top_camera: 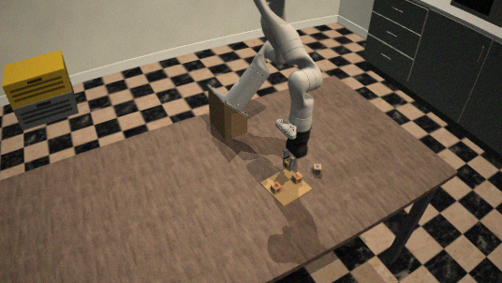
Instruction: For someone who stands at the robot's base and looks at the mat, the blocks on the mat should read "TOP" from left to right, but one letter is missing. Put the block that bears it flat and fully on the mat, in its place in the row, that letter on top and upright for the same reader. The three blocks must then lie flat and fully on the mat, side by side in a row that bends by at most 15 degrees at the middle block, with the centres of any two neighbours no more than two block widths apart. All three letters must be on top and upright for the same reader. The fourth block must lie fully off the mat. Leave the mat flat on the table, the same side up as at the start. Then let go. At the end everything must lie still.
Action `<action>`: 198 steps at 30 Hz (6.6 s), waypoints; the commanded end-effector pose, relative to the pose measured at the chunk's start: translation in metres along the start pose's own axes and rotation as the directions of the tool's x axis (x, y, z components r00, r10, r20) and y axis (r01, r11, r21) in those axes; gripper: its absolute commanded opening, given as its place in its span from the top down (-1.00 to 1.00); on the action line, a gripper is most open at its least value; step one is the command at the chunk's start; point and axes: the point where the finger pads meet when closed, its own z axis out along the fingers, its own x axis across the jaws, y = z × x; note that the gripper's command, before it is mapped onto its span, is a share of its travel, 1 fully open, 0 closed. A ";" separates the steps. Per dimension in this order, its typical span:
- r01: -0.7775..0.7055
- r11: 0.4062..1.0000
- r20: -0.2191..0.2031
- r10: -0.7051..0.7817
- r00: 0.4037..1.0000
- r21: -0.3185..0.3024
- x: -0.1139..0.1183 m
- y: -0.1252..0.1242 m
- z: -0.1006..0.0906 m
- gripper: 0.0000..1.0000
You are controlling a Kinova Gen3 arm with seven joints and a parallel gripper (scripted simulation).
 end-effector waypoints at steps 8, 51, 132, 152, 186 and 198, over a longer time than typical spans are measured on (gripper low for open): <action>-0.002 1.000 0.002 0.002 1.000 0.000 0.000 0.000 0.012 -0.14; -0.002 1.000 0.002 0.002 1.000 0.000 -0.001 0.000 0.095 -0.14; -0.002 1.000 0.002 0.002 1.000 0.000 0.000 0.000 0.099 -0.14; -0.002 1.000 0.002 0.002 1.000 0.000 0.000 0.000 0.100 -0.14; -0.002 1.000 0.002 0.002 1.000 0.000 0.000 0.000 0.100 -0.74; -0.002 1.000 0.002 0.002 1.000 0.000 0.000 0.000 0.098 -0.74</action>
